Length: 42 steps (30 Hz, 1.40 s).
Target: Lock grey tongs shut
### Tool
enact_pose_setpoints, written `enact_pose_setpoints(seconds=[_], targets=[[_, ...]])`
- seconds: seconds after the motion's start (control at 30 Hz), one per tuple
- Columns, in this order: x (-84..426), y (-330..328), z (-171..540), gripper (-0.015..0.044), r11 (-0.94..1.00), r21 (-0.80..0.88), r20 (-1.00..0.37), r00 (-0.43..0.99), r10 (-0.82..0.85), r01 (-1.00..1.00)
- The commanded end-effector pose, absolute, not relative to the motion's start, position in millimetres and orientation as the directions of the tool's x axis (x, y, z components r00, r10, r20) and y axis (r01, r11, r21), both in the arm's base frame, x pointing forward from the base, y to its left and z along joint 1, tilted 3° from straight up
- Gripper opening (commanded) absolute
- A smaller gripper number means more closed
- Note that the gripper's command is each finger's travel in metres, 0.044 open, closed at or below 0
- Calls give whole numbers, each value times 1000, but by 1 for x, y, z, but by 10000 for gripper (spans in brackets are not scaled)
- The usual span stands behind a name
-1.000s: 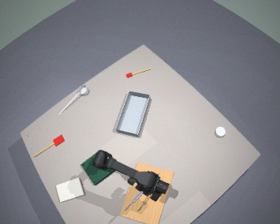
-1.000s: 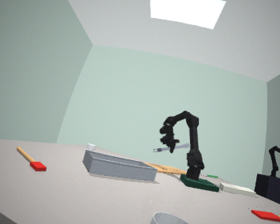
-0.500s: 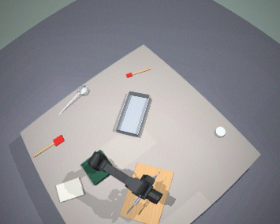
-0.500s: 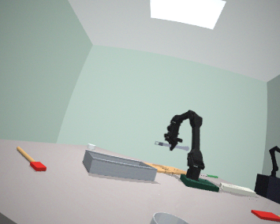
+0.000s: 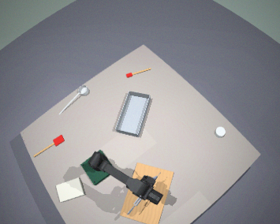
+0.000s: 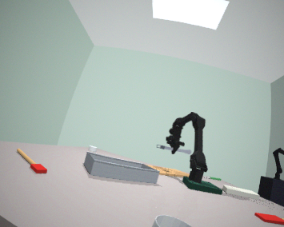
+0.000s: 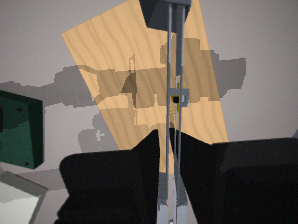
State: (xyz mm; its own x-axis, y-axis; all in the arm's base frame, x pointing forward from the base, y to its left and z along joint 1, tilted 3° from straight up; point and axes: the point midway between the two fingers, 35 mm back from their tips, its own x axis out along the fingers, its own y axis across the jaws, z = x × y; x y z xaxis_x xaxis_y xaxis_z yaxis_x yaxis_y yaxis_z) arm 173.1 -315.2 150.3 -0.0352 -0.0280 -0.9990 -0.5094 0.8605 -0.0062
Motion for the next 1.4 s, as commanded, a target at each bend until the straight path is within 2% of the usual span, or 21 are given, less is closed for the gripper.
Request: enact_pose_setpoints(seconds=[0.0,1.37], targets=[[174,-316,144,-150,858,-8,-999,-31,-27,-513],[172,-318,76,-150,858,-8,-999,-31,-28,-513]])
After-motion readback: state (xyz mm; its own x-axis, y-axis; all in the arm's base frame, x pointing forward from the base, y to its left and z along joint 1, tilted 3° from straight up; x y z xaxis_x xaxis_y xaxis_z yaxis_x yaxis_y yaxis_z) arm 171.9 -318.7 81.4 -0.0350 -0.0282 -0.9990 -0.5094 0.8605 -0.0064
